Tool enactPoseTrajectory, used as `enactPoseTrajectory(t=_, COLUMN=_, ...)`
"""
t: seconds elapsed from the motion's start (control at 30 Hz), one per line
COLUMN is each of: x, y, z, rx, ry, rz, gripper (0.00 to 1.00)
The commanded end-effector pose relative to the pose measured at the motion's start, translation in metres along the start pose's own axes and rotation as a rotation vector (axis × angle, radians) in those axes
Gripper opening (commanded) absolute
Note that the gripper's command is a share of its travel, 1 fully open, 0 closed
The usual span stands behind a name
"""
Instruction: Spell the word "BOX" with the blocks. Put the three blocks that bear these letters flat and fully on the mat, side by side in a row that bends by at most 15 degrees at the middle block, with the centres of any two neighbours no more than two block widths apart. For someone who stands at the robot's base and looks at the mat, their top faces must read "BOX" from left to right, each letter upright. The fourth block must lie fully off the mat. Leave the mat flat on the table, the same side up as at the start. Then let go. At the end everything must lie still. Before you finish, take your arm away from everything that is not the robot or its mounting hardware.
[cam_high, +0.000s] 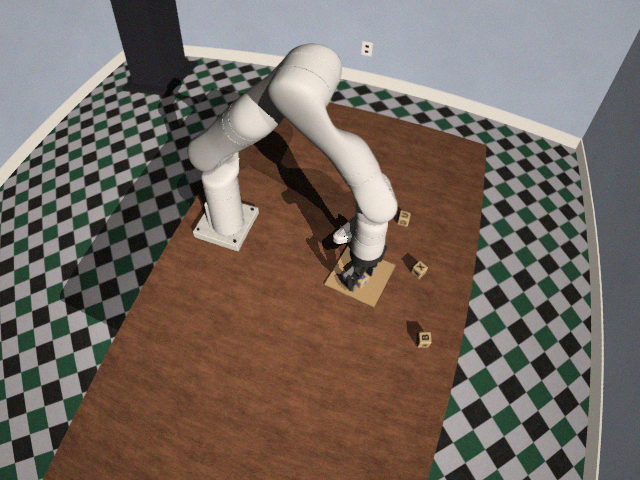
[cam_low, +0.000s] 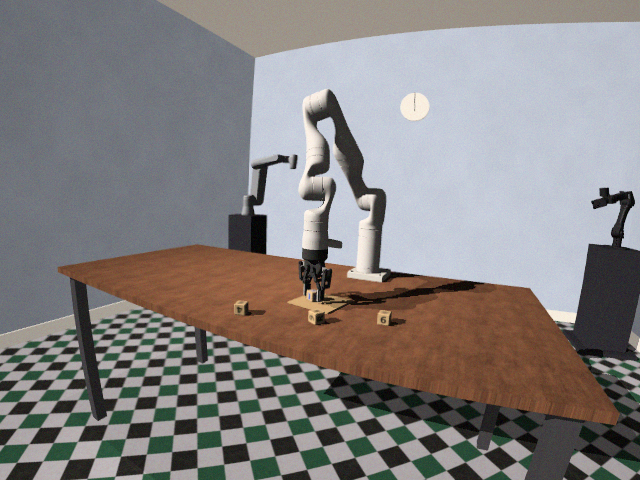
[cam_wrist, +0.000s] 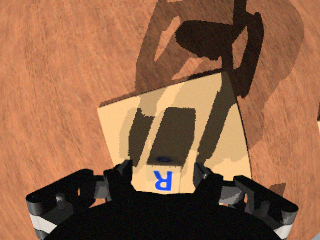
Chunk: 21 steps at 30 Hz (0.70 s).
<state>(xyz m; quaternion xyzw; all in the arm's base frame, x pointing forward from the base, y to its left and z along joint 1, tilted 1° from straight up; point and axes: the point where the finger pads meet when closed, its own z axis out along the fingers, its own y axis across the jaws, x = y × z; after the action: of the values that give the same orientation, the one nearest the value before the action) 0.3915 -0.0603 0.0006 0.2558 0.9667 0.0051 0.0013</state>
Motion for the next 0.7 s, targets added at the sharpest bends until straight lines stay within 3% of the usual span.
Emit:
enactPoseTrajectory(t=0.0, x=-0.0004, y=0.0002, z=-0.0005, rx=0.0, ry=-0.001, rz=0.0, gripper=0.67)
enactPoseTrajectory(t=0.13, x=-0.0004, y=0.0002, z=-0.0005, rx=0.0, ry=-0.001, rz=0.0, gripper=0.67)
enactPoseTrajectory(t=0.17, x=-0.0004, y=0.0002, z=-0.0005, rx=0.0, ry=-0.001, rz=0.0, gripper=0.46)
enactPoseTrajectory(t=0.67, x=-0.0004, y=0.0002, z=-0.0005, rx=0.0, ry=-0.001, rz=0.0, gripper=0.46)
